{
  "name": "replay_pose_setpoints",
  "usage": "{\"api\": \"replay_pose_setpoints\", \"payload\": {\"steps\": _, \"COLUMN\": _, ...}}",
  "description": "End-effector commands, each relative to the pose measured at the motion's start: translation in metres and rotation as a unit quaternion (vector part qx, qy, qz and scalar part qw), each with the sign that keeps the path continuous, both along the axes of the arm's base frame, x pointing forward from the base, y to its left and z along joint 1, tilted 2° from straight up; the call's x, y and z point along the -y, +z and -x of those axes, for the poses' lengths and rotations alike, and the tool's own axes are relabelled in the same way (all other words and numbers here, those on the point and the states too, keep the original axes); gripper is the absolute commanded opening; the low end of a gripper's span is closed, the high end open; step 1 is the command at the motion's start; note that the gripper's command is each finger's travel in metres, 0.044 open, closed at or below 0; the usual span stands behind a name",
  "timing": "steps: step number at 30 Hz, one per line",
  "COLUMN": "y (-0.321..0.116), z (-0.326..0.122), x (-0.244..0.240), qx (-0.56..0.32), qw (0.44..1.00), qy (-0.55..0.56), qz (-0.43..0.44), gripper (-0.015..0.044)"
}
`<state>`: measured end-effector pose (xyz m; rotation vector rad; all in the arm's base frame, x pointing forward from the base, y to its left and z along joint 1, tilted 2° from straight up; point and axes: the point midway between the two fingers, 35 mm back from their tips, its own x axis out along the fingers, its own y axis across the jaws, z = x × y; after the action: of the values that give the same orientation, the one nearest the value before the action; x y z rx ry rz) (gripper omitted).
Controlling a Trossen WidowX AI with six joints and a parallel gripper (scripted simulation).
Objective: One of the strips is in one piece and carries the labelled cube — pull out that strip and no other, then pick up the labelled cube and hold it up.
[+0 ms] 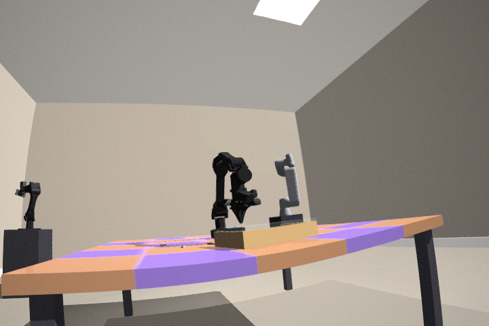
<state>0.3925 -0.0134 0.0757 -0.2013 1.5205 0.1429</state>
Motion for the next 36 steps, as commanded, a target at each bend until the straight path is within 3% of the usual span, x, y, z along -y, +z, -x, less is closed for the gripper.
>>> {"api": "replay_pose_setpoints", "payload": {"steps": 1, "y": -0.009, "z": -0.001, "x": 0.000, "qx": -0.003, "qw": 1.000, "qy": 0.003, "qz": -0.002, "gripper": 0.0000}}
{"api": "replay_pose_setpoints", "payload": {"steps": 36, "y": -0.066, "z": 0.000, "x": 0.005, "qx": -0.003, "qw": 1.000, "qy": 0.003, "qz": -0.002, "gripper": 0.0000}}
